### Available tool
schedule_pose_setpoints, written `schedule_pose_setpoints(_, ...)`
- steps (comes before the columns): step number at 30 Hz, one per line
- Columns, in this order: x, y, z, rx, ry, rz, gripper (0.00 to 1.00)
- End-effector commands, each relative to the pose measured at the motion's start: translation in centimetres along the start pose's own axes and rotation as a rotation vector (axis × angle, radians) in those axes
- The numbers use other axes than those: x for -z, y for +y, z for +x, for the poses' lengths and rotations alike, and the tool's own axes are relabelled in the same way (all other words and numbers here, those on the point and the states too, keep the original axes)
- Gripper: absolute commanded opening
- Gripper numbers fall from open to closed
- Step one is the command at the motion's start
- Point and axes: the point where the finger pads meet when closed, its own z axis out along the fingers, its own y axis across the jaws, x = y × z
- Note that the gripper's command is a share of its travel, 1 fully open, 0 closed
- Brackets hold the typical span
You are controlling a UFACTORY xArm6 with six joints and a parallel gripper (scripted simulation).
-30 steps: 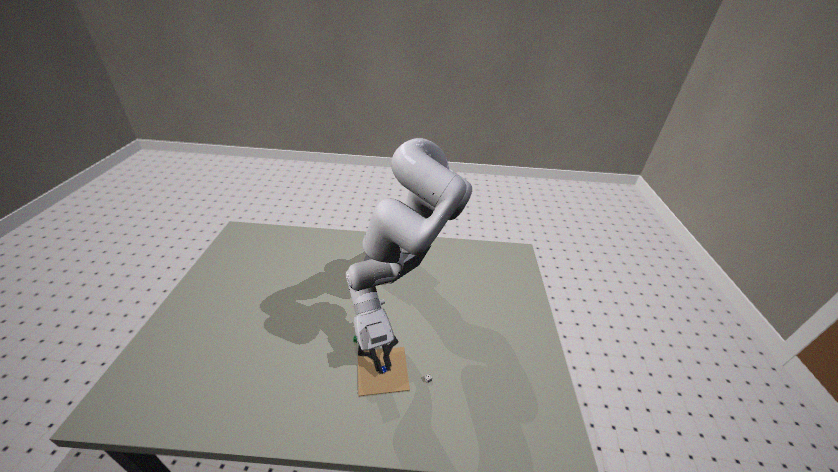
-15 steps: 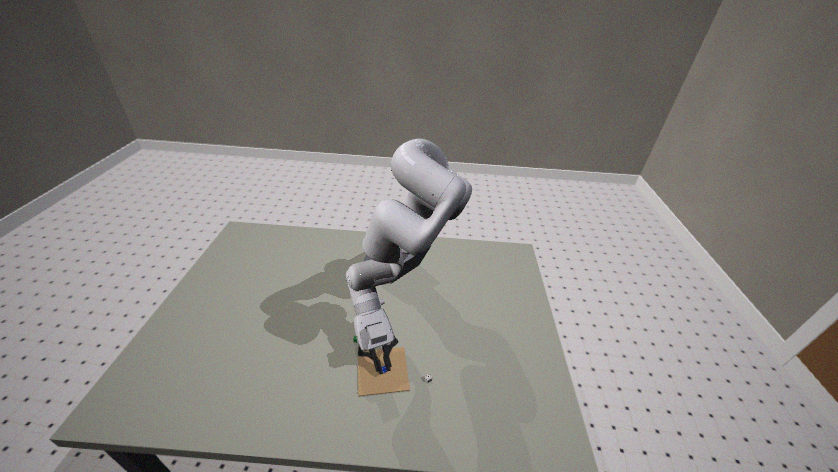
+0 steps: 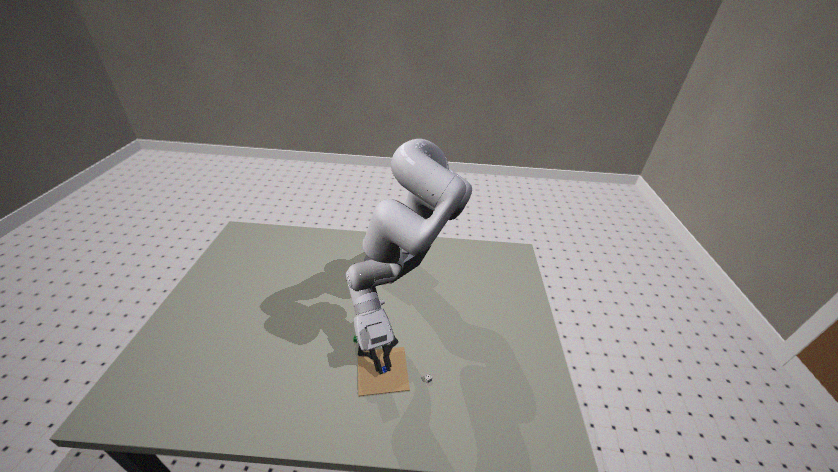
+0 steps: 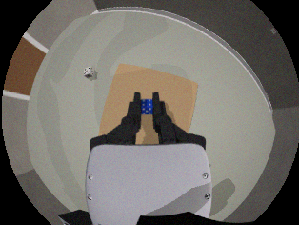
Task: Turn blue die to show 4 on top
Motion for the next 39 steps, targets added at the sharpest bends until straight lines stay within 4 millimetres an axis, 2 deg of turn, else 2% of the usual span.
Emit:
schedule_pose_setpoints(1,0.0,0.06,0.08,0.001,0.001,-0.001,0.11)
schedule_pose_setpoints(8,0.0,0.06,0.08,0.001,0.001,-0.001,0.11)
schedule_pose_setpoints(9,0.0,0.06,0.08,0.001,0.001,-0.001,0.15)
schedule_pose_setpoints(11,0.0,0.06,0.08,0.001,0.001,-0.001,0.15)
schedule_pose_setpoints(12,0.0,0.06,0.08,0.001,0.001,-0.001,0.19)
schedule_pose_setpoints(14,0.0,0.06,0.08,0.001,0.001,-0.001,0.19)
schedule_pose_setpoints(15,0.0,0.06,0.08,0.001,0.001,-0.001,0.23)
schedule_pose_setpoints(19,0.0,0.06,0.08,0.001,0.001,-0.001,0.23)
schedule_pose_setpoints(20,0.0,0.06,0.08,0.001,0.001,-0.001,0.27)
schedule_pose_setpoints(22,0.0,0.06,0.08,0.001,0.001,-0.001,0.27)
schedule_pose_setpoints(23,0.0,0.06,0.08,0.001,0.001,-0.001,0.31)
schedule_pose_setpoints(39,0.0,0.06,0.08,0.001,0.001,-0.001,0.31)
